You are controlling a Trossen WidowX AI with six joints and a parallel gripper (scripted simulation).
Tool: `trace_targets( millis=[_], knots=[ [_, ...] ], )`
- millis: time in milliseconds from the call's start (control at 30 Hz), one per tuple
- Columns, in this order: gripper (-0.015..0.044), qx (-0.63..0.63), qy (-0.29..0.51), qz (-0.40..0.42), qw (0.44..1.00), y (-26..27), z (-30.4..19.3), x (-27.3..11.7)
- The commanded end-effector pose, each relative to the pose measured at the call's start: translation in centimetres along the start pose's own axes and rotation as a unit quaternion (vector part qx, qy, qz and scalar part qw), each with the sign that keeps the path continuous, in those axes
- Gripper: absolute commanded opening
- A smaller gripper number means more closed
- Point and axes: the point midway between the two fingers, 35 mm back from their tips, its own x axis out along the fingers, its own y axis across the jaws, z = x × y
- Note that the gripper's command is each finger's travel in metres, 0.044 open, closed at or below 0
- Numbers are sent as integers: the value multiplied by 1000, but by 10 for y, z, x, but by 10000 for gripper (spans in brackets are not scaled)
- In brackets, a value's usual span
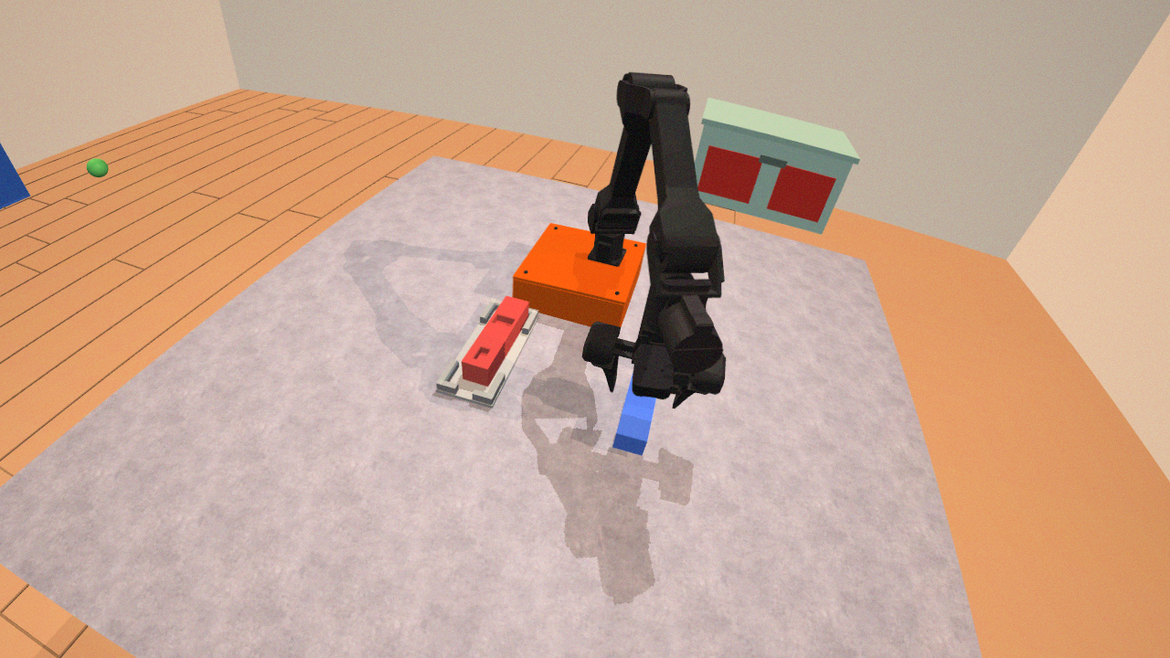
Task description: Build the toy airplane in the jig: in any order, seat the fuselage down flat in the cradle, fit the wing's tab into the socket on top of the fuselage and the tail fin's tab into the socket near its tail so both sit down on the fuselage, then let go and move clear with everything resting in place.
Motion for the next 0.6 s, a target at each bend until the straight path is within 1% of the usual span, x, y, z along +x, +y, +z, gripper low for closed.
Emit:
trace_targets(
  millis=[0, 567],
  knots=[
    [440, 1, 3, -4, 1000, -1, -1, 9],
    [440, 1, 4, -4, 1000, -2, -2, 37]
  ],
)
